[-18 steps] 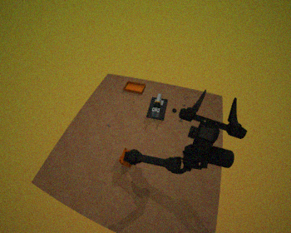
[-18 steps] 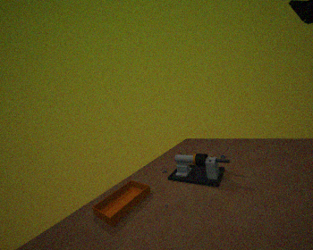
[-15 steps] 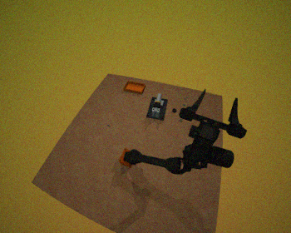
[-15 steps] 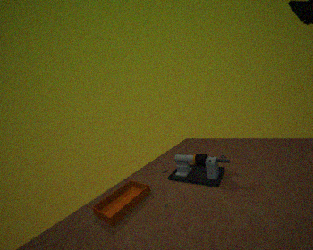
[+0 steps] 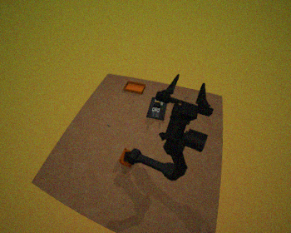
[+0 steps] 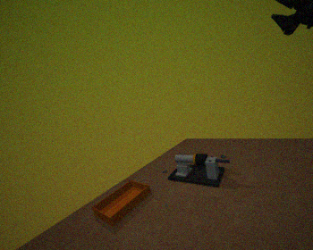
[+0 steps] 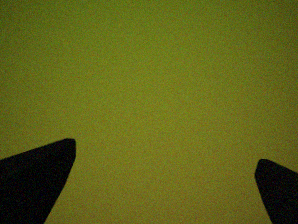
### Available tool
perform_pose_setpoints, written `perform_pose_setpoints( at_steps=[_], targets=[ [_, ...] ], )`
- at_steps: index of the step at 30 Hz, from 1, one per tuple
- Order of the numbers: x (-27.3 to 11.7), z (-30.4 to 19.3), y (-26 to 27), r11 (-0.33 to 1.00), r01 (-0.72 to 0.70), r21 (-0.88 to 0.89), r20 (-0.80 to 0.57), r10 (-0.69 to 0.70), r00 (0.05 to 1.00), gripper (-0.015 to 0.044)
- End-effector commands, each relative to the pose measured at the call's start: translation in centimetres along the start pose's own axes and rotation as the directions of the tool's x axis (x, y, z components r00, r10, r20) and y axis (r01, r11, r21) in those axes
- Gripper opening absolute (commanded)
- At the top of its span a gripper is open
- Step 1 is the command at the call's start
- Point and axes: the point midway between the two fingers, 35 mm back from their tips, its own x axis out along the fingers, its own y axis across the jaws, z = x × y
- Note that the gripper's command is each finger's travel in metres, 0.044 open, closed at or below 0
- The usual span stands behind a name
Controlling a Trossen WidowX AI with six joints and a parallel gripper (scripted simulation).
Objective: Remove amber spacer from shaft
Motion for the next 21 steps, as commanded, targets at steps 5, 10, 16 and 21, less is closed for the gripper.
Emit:
perform_pose_setpoints(
  at_steps=[5,10,16,21],
  targets=[
    [2.1,-8.5,4.4,0.919,0.054,0.391,-0.133,-0.001,0.991,0.044],
    [2.7,-14.8,5.8,0.772,0.157,0.616,-0.233,-0.011,0.972,0.044],
    [2.4,-21.3,6.3,0.569,0.296,0.767,-0.341,-0.029,0.94,0.044],
    [1.5,-27.0,6.1,0.354,0.425,0.833,-0.437,-0.051,0.898,0.044]
  ],
)
